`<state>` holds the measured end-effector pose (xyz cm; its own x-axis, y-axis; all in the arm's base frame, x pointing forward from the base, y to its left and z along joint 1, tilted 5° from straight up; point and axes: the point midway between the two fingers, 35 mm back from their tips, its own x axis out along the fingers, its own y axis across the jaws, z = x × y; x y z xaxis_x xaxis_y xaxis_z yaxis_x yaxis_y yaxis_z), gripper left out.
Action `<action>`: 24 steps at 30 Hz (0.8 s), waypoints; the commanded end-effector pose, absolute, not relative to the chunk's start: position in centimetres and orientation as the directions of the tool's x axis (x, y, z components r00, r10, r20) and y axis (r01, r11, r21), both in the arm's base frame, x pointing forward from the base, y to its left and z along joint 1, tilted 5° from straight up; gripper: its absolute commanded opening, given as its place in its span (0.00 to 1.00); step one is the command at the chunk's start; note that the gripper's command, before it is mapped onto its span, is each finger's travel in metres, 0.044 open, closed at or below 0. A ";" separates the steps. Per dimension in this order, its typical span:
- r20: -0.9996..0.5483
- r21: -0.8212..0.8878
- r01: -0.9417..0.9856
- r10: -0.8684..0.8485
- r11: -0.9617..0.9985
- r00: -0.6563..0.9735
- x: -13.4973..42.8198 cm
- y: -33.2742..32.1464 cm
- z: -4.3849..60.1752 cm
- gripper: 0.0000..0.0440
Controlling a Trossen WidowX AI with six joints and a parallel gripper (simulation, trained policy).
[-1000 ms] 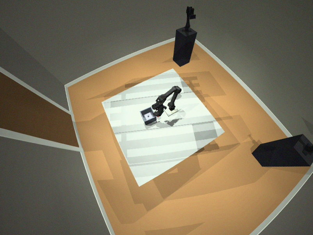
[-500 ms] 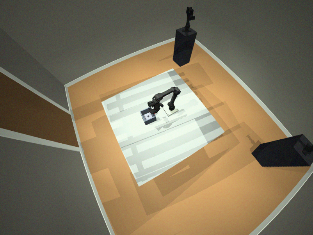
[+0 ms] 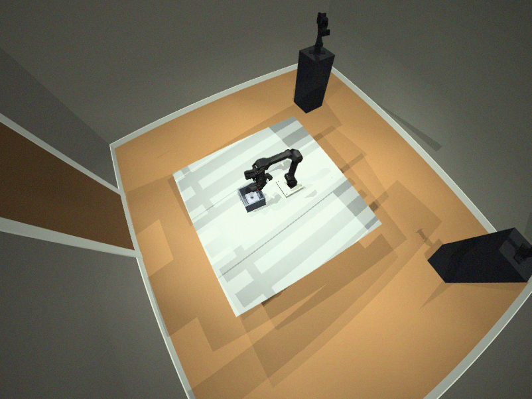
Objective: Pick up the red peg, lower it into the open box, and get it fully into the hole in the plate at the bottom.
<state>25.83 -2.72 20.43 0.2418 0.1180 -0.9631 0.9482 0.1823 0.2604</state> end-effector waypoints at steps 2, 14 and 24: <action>-0.963 0.257 0.949 0.127 0.183 0.237 26.6 -3.5 20.1 0.00; -0.969 0.223 0.956 0.148 0.189 0.197 28.3 -5.3 17.4 0.00; -0.967 0.216 0.952 0.183 0.218 0.177 29.7 -5.5 15.1 0.00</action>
